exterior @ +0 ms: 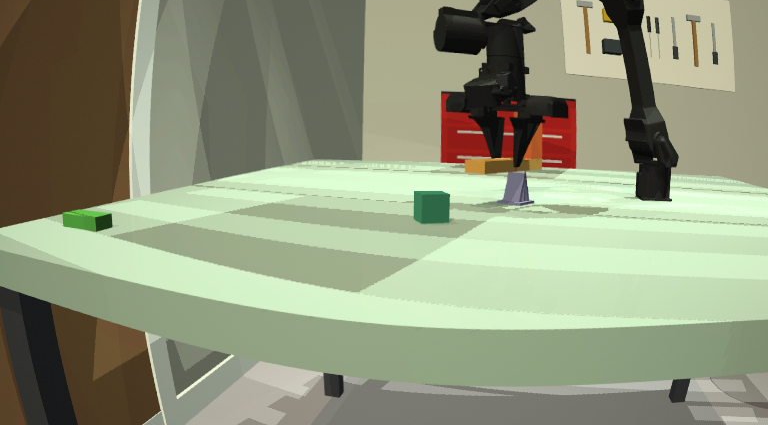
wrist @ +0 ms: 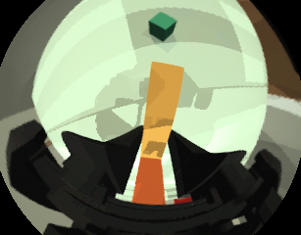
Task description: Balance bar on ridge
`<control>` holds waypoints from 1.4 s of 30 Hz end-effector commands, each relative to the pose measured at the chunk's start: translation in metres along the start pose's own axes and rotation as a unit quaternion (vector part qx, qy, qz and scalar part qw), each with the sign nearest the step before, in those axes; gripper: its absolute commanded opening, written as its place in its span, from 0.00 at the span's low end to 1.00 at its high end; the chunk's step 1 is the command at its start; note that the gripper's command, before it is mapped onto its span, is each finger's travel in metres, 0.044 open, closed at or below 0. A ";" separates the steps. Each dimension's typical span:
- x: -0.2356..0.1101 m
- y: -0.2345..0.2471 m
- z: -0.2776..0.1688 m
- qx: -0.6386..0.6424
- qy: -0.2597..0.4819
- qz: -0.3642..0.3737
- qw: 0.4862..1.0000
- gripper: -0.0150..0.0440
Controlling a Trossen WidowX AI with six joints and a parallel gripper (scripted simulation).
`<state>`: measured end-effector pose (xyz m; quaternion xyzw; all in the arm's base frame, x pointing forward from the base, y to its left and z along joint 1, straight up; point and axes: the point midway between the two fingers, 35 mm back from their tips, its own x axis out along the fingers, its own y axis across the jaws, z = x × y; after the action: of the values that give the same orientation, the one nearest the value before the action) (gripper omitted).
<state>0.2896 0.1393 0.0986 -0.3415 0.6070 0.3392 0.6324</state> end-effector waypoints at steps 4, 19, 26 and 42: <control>0.001 0.000 0.000 0.001 0.001 0.001 1.000 0.25; 0.000 0.000 0.000 0.000 0.000 0.000 1.000 0.25; 0.000 0.000 0.000 0.000 0.000 0.000 1.000 0.25; 0.000 0.000 0.000 0.000 0.000 0.000 1.000 0.48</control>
<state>0.2898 0.1394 0.0986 -0.3415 0.6070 0.3393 0.6323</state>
